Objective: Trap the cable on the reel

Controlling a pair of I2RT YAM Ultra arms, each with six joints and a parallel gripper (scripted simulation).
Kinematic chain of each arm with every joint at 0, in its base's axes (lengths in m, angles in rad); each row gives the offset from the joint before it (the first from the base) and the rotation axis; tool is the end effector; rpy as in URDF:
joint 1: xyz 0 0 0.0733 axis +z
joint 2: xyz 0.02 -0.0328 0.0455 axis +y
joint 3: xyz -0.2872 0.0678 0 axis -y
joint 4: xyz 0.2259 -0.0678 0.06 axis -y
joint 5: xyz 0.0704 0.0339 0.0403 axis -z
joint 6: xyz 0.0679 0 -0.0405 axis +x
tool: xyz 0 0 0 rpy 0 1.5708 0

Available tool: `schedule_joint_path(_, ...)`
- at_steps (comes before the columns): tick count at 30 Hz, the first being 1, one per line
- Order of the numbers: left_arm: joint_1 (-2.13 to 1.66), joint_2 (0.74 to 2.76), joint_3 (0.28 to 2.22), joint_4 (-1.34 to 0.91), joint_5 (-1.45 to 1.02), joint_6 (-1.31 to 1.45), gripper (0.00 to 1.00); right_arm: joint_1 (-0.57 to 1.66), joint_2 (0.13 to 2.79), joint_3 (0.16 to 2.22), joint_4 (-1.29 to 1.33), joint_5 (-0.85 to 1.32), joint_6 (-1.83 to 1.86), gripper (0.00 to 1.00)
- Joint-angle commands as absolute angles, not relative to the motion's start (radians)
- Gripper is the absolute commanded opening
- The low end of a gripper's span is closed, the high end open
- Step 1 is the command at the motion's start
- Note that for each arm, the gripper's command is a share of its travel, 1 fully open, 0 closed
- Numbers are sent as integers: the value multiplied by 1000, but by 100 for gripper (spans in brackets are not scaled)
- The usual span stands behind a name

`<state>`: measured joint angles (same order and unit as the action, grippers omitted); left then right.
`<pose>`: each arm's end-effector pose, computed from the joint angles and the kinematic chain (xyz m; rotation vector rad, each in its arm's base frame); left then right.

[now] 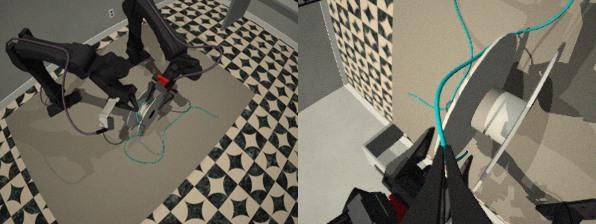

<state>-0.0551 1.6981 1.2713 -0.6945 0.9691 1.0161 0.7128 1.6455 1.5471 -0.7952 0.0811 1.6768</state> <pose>0.3305 -0.0732 0.2667 1.3491 1.7551 -0.7937 0.2741 0.2311 0.3350 1.2841 2.3714 0.8431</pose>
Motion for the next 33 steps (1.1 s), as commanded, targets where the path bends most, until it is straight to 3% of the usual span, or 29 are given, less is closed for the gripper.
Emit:
schedule_joint_path(1, -48, 1654, 1268, -695, 983, 1021, 53, 715, 1638, 1580, -804, 93, 1665, 0)
schedule_joint_path(20, -48, 1655, 1269, -695, 983, 1021, 0, 715, 1638, 1581, -804, 93, 1665, 0)
schedule_joint_path(33, -43, 1659, 1262, -681, 983, 1027, 0, 719, 1647, 1589, -806, 94, 1666, 0)
